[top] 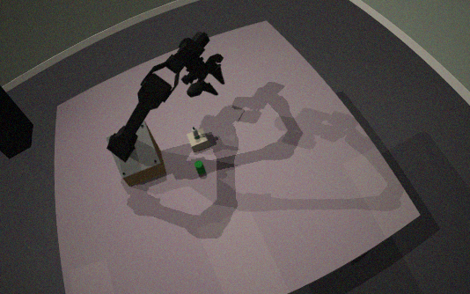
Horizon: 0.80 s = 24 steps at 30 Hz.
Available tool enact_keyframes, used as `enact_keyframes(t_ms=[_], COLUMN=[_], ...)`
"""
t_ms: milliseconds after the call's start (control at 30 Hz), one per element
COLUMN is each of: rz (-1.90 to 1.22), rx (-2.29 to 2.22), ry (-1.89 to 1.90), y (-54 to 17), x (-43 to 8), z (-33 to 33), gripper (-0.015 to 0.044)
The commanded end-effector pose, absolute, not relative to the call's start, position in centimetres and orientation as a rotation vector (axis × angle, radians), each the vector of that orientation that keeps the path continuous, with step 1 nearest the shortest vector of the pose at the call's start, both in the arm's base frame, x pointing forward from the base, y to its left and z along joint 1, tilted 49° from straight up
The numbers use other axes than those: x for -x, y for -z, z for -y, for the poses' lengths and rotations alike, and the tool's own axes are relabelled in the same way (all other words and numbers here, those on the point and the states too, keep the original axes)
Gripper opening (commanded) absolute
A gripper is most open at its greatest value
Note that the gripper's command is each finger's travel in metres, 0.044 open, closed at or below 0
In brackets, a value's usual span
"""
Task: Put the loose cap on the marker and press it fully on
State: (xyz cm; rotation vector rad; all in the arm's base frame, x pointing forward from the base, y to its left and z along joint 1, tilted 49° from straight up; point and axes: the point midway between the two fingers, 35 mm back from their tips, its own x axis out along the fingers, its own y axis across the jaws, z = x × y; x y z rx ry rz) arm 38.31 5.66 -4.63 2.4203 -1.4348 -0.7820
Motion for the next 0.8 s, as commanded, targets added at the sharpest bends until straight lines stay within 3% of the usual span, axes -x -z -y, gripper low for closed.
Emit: enact_keyframes(t_ms=[0,433,767], rz=[1.965,2.967,3.680], rx=[-2.658,-2.682,-2.129], ry=[0.629,-0.045,-1.033], y=[0.0,-5.5,-8.0], x=[-36.0,-30.2,-24.1], z=[-1.0,5.2,8.7], gripper=[0.0244,0.0244,0.0244])
